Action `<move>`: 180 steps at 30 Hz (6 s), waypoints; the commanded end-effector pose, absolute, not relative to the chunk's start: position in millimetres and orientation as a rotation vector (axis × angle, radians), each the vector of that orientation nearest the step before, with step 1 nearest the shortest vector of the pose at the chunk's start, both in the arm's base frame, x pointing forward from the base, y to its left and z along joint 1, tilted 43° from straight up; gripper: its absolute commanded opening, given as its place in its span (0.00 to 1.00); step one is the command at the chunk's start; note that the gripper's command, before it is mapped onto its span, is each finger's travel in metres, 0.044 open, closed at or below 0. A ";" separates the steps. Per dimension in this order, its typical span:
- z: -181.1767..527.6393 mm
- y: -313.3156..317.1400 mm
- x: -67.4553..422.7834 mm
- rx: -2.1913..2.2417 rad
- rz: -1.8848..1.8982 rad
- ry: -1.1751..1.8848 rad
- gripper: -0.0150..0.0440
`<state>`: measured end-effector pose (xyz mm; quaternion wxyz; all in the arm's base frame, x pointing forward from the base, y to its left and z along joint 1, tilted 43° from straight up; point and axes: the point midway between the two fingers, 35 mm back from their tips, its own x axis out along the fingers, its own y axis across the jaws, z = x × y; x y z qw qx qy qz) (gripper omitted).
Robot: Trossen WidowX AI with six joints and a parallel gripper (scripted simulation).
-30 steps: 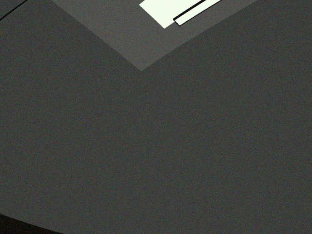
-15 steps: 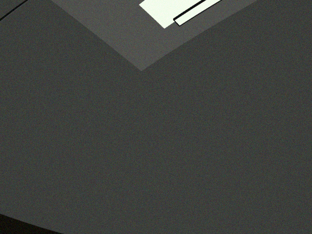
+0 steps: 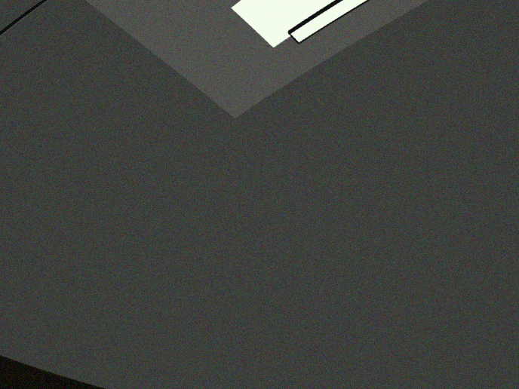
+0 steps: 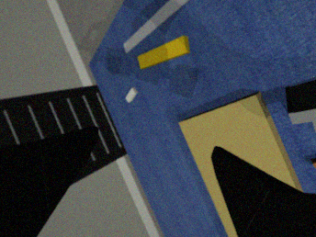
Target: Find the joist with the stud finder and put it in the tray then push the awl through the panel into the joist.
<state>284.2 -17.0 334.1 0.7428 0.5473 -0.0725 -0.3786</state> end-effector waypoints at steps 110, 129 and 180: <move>132.8 -104.6 215.1 0.603 -1.361 0.519 0.25; 153.0 -88.0 209.4 0.599 -1.361 0.516 0.25; 152.8 -96.8 208.3 0.796 -1.289 0.764 0.25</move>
